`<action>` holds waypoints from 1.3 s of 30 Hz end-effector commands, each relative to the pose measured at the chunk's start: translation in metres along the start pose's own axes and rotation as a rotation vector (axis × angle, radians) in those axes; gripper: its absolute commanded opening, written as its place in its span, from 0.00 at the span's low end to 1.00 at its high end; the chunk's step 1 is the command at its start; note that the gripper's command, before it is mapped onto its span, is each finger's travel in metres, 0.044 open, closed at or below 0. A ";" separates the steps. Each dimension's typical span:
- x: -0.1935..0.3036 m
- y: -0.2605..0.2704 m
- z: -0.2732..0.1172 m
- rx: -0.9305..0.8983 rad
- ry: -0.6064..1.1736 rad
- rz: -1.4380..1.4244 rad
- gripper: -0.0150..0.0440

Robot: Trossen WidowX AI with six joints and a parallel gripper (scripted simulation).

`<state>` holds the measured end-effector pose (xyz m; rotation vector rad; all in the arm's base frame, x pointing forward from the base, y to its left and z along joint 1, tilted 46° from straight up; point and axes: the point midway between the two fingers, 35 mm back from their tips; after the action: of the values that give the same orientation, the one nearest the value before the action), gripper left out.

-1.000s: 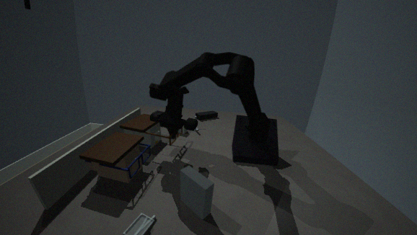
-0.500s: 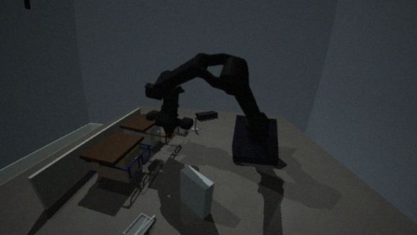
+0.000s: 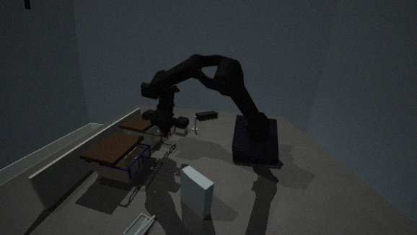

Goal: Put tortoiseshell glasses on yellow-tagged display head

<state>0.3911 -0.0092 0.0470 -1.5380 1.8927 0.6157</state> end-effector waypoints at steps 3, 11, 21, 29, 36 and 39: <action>0.000 -0.009 0.002 -0.002 -0.005 0.005 0.25; 0.001 -0.020 0.002 -0.002 -0.005 0.005 0.25; 0.001 -0.032 0.004 -0.001 -0.005 0.004 0.25; 0.001 -0.037 0.005 -0.001 -0.005 0.004 0.25; 0.001 -0.038 0.005 -0.001 -0.005 0.004 0.25; 0.001 -0.037 0.006 -0.001 -0.005 0.004 0.25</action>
<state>0.4282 -0.0151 0.0437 -1.5388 1.8924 0.6149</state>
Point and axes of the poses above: the point midway between the two fingers, 35 mm back from their tips, its own z axis out along the fingers, its own y axis across the jaws, x = y × z, and after that the axes turned 2 degrees about -z, right-handed
